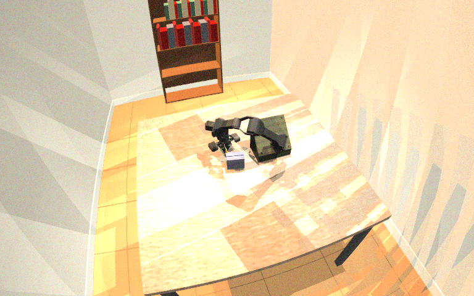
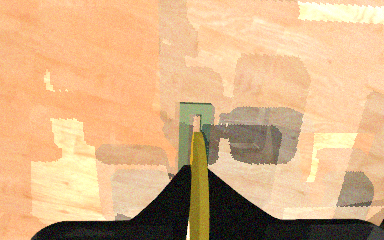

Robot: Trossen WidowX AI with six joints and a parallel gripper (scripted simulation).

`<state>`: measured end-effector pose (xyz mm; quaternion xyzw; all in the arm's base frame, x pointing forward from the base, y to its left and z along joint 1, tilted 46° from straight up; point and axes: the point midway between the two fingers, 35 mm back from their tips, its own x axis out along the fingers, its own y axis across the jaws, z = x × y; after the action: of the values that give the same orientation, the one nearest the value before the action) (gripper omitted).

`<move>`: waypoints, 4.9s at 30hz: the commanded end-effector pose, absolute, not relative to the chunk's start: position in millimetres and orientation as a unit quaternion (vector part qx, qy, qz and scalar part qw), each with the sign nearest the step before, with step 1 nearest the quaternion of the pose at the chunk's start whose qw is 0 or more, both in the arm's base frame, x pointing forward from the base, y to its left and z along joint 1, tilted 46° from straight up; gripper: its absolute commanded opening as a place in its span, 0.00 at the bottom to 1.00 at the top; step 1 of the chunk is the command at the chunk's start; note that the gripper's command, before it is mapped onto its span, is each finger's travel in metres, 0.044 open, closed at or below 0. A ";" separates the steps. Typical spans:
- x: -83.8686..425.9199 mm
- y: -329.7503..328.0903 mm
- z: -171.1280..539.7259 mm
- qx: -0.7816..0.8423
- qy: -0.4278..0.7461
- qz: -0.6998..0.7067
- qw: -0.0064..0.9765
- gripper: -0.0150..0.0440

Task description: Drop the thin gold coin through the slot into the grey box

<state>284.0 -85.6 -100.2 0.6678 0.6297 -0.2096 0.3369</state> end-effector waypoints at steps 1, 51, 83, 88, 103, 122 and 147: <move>284.5 -85.1 -100.5 0.670 0.629 -0.210 0.335 0.25; 271.6 -152.9 -33.9 0.654 0.637 -0.185 0.364 0.25; 260.7 -151.0 -33.2 0.379 0.643 0.163 0.645 0.25; 260.7 -151.0 -33.2 0.378 0.643 0.164 0.646 0.25; 261.9 -127.6 -6.8 0.378 0.643 0.164 0.646 0.25; 257.3 -91.6 27.2 0.379 0.643 0.165 0.645 0.25; 252.3 -73.9 41.0 0.378 0.644 0.167 0.644 0.25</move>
<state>252.6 -74.7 40.3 0.3782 0.6435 0.1670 0.6442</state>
